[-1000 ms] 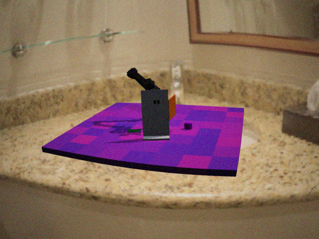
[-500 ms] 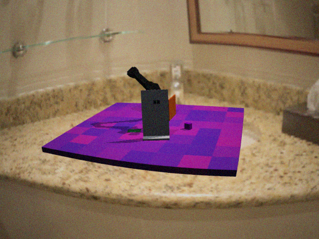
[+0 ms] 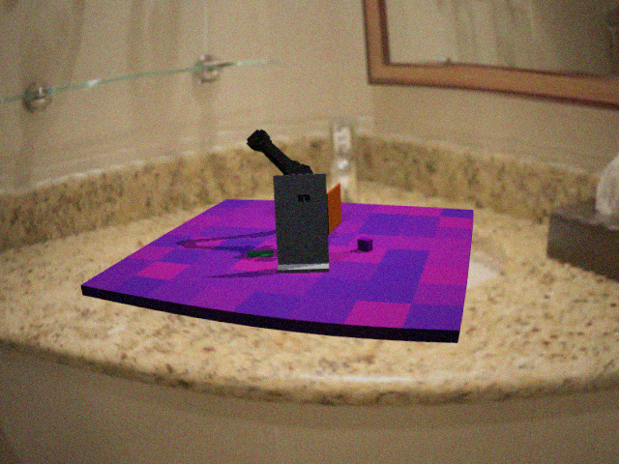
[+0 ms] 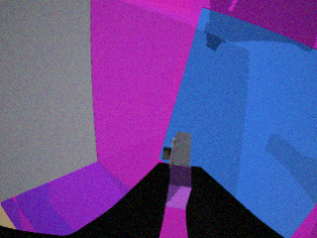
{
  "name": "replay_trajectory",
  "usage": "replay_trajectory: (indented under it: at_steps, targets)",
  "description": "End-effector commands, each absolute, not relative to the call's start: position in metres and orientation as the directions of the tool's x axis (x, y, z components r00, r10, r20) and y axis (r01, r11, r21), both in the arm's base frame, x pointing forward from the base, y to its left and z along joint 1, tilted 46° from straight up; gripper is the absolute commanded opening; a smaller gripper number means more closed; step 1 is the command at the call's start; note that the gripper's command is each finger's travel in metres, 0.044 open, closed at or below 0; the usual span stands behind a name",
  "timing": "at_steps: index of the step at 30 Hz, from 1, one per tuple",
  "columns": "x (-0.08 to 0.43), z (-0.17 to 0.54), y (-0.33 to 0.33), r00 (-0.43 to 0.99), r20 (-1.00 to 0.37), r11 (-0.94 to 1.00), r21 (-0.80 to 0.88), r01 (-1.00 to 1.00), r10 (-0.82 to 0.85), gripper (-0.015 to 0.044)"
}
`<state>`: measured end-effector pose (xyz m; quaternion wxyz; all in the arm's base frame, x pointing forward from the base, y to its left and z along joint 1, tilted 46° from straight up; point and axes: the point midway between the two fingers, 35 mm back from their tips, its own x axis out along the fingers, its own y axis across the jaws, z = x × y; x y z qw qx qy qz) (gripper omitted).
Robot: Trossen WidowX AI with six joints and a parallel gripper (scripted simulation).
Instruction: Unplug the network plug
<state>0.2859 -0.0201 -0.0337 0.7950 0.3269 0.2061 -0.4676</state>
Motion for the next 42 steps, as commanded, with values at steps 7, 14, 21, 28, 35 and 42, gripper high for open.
replay_trajectory:
  at_steps: [7,14,21,28,35,42]
  targets:
    - [0.284,-0.044,-0.029,0.472,-0.635,0.352,0.316,0.881,-0.612,0.0000]
    - [0.283,-0.050,-0.035,0.472,-0.635,0.352,0.316,0.881,-0.611,0.0000]
    - [0.282,-0.056,-0.041,0.472,-0.635,0.352,0.316,0.881,-0.612,0.0000]
    - [0.281,-0.061,-0.046,0.472,-0.634,0.352,0.316,0.881,-0.612,0.0000]
    - [0.279,-0.066,-0.052,0.473,-0.633,0.353,0.316,0.881,-0.613,0.0000]
    - [0.277,-0.071,-0.058,0.474,-0.631,0.355,0.316,0.880,-0.614,0.0000]
